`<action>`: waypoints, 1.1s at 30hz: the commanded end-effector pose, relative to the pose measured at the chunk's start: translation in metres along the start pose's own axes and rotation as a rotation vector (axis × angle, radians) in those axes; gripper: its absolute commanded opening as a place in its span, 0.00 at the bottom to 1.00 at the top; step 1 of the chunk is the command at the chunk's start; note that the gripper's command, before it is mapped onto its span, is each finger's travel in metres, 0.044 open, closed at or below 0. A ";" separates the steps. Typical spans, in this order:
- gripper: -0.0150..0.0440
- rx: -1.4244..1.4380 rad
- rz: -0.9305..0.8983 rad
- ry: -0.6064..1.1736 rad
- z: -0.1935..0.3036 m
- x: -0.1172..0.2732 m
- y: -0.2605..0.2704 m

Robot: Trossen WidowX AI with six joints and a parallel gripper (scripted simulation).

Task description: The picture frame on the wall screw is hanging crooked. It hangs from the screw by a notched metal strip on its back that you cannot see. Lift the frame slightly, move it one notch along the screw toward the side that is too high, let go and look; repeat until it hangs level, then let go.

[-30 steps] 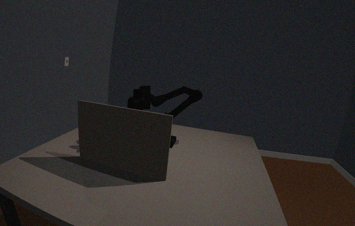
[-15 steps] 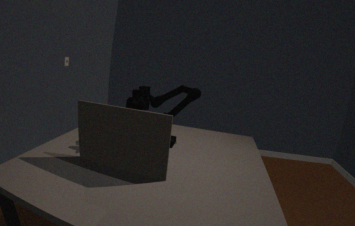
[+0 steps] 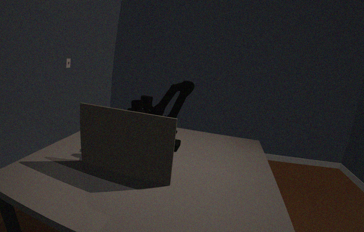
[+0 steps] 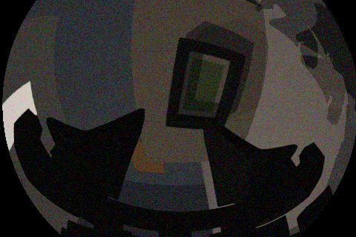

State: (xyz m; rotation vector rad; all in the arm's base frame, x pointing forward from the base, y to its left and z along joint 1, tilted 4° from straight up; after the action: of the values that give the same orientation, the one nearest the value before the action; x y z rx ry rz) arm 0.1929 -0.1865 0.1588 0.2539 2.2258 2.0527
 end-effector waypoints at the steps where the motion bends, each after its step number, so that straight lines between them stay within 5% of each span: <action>1: 0.69 -0.010 0.000 -0.006 0.002 -0.003 -0.002; 12: 0.69 -0.010 0.000 -0.006 0.007 -0.012 0.000; 21: 0.69 -0.010 -0.007 -0.006 0.008 -0.085 0.001; 33: 0.69 -0.011 -0.007 -0.006 0.008 -0.087 0.000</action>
State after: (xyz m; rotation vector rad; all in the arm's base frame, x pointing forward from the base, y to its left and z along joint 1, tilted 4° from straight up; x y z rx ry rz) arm 0.2788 -0.1942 0.1564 0.2445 2.2177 2.0509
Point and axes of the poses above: the point midway between the two fingers, 35 mm back from their tips, its own x axis back along the fingers, its own y axis across the jaws, z = x × y, the point moved 2 cm from there along x, back along the fingers, and after that the axes turned 15 degrees about x, right-handed, at the moved point
